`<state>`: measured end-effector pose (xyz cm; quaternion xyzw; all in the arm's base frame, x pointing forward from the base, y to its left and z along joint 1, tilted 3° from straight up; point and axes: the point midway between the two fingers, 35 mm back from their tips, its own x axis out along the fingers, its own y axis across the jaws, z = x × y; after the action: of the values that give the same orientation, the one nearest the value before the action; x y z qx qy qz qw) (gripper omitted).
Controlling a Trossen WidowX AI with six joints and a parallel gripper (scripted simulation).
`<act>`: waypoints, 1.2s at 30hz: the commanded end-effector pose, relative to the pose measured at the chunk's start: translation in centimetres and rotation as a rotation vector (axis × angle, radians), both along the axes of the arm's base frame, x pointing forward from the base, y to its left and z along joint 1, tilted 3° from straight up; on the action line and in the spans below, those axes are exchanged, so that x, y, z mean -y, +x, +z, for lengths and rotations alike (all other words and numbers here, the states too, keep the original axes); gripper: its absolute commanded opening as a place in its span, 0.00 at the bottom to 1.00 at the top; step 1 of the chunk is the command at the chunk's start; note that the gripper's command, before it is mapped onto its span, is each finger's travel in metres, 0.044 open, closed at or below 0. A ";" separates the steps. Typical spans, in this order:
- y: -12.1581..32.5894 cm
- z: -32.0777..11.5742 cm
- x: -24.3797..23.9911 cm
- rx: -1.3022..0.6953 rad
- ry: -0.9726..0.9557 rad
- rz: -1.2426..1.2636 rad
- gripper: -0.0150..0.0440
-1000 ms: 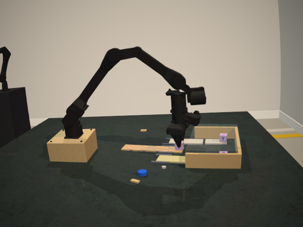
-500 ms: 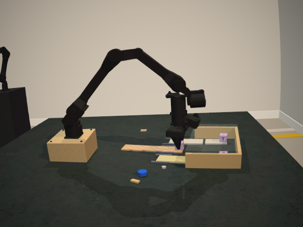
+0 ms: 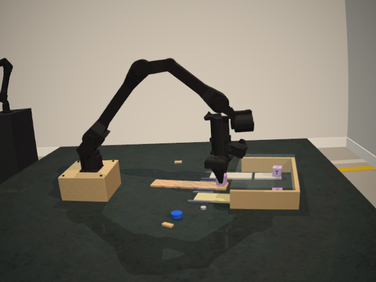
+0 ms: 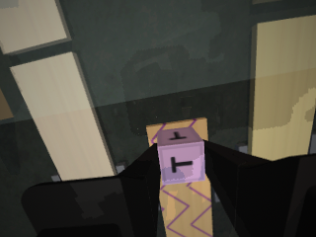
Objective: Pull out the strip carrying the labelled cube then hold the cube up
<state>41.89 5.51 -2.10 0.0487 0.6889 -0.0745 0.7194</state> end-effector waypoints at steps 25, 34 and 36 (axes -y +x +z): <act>-8.3 3.5 0.9 -0.017 -0.002 0.005 0.25; -11.5 3.3 1.4 -0.019 -0.002 0.005 0.25; -11.8 3.3 1.4 -0.020 -0.002 0.005 0.25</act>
<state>30.93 4.21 1.44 0.0439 0.6940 -0.0719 0.7150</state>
